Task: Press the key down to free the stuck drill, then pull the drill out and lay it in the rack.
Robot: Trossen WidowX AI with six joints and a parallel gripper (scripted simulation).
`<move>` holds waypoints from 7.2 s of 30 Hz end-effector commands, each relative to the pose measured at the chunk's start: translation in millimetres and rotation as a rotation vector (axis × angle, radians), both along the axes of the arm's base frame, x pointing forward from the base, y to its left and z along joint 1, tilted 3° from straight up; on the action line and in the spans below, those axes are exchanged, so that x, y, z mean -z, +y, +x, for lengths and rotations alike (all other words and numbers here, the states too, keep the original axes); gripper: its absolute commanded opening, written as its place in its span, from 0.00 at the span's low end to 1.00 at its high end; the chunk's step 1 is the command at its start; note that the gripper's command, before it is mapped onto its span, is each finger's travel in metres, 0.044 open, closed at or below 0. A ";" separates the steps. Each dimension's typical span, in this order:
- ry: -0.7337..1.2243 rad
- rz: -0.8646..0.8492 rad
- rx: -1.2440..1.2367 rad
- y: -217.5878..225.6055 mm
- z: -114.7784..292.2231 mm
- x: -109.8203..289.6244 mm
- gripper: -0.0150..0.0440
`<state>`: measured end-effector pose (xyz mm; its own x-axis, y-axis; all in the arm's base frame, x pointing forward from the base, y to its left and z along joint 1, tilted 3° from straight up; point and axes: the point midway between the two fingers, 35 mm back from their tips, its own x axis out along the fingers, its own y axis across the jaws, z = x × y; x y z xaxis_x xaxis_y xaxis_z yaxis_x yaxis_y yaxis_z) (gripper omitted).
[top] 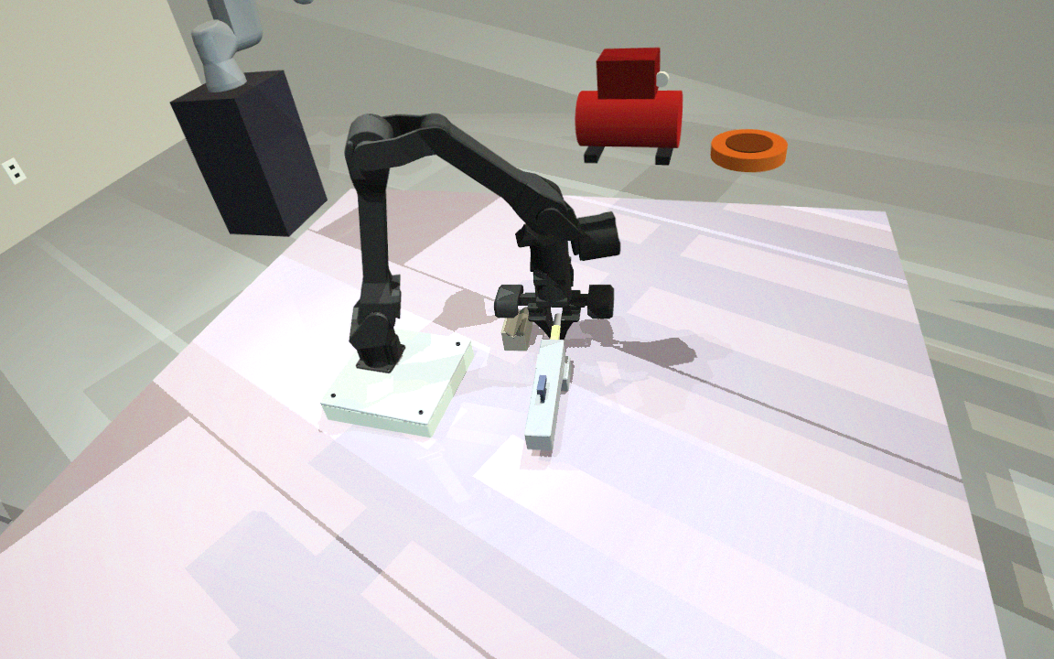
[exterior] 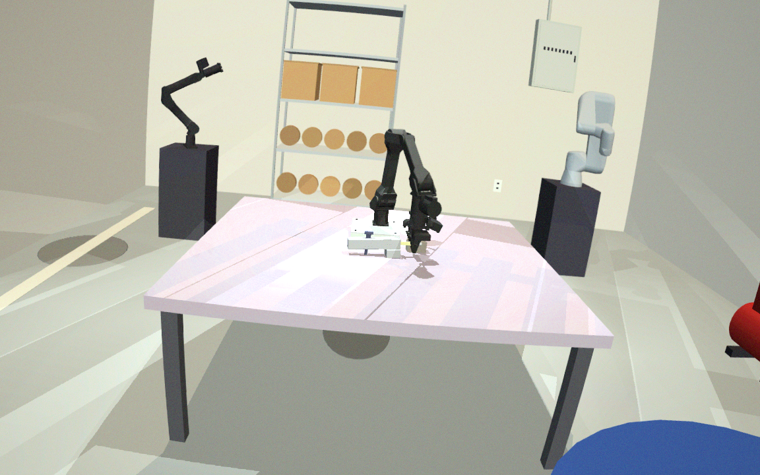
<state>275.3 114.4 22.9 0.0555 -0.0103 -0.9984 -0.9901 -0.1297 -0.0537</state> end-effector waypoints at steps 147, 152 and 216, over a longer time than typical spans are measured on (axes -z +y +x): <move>-0.004 0.003 0.003 65.4 -13.1 -15.3 0.25; -0.004 0.003 0.003 65.4 -13.6 -16.1 0.25; -0.004 0.003 0.003 65.4 -15.6 -28.3 0.25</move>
<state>259.1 180.1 48.1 0.0524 -0.0080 -0.9986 -0.9900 -0.1316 -0.0508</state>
